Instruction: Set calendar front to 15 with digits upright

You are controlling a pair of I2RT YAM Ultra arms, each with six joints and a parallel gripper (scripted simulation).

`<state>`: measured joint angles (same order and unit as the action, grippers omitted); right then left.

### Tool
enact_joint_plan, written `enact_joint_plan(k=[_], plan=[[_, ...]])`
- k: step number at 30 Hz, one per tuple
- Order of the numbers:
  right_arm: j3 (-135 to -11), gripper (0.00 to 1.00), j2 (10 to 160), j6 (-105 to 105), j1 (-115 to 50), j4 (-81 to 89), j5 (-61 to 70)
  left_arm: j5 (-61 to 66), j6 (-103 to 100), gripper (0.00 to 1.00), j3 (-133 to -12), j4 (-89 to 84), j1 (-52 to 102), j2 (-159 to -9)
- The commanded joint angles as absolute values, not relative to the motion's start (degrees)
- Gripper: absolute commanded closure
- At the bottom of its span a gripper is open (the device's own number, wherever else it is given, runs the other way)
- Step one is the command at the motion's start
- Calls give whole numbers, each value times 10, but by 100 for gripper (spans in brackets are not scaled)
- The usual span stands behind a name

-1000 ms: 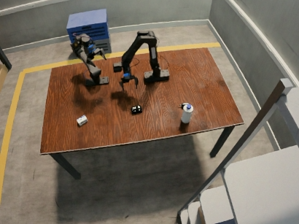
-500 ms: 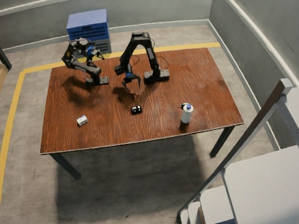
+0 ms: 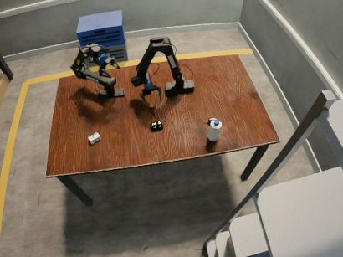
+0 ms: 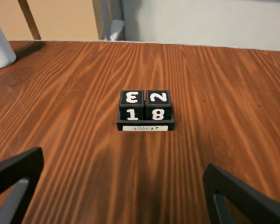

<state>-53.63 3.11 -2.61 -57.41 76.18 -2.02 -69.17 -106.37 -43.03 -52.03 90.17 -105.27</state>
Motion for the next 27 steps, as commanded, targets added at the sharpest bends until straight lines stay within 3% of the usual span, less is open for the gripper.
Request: enact_joint_plan(k=[1,9,12,14,15,27], plan=[[-527,0,18,-22,-579,772,-27,-710,-1072,0,-452,-535,907,-1057],[-533,0,23,-22,-576,765,-23,-706,-1074,0,-446,-537,903,-1053],[-533,0,23,-22,-576,765,-23,-686,-1040,34,-455,-538,899,-1059],[-533,0,23,-22,-576,765,-23,-686,-1040,34,-455,-538,899,-1059],[-533,0,23,-22,-576,765,-23,-676,-1021,45,-457,-538,895,-1060],[-533,0,23,-22,-576,765,-23,-515,-685,45,-542,-536,775,-1074]])
